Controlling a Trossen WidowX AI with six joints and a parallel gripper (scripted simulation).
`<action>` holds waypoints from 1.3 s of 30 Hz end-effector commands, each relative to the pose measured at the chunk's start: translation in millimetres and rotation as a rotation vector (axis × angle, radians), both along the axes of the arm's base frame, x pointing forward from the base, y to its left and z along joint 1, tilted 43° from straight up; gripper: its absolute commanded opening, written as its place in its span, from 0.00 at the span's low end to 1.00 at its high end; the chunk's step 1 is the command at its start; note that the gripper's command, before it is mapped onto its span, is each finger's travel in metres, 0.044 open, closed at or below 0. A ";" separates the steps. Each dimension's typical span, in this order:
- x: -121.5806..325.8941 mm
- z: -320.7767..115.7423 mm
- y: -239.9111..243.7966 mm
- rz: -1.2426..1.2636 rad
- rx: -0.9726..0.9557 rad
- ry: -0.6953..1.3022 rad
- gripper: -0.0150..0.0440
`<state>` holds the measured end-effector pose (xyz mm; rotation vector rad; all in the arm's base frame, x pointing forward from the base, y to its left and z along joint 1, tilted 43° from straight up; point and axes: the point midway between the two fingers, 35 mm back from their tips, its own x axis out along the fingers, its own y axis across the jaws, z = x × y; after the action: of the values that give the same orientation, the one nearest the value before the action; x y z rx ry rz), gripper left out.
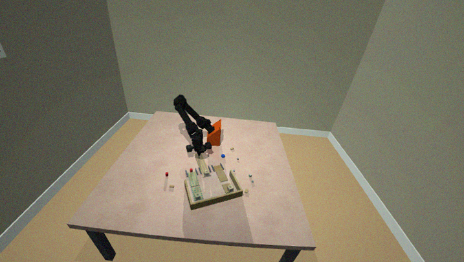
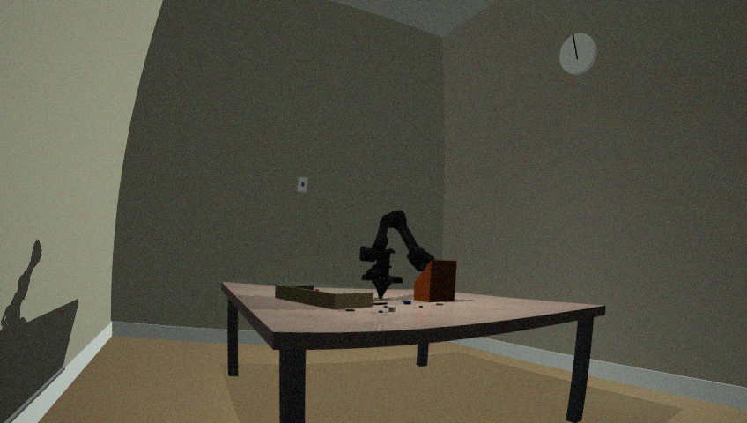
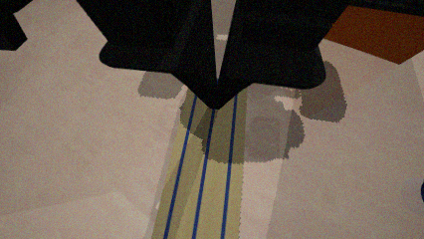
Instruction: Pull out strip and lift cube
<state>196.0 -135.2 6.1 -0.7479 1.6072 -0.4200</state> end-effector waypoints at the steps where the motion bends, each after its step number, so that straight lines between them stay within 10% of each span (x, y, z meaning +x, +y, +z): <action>1: -9.9 -3.6 -2.0 -0.010 -0.002 0.029 0.25; 28: 2.3 29.7 29.6 -0.010 0.000 0.027 0.25; 39: 42.8 21.2 36.6 -0.077 -0.004 -0.037 0.74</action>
<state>227.2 -100.5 27.7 -0.6879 1.6135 -0.4797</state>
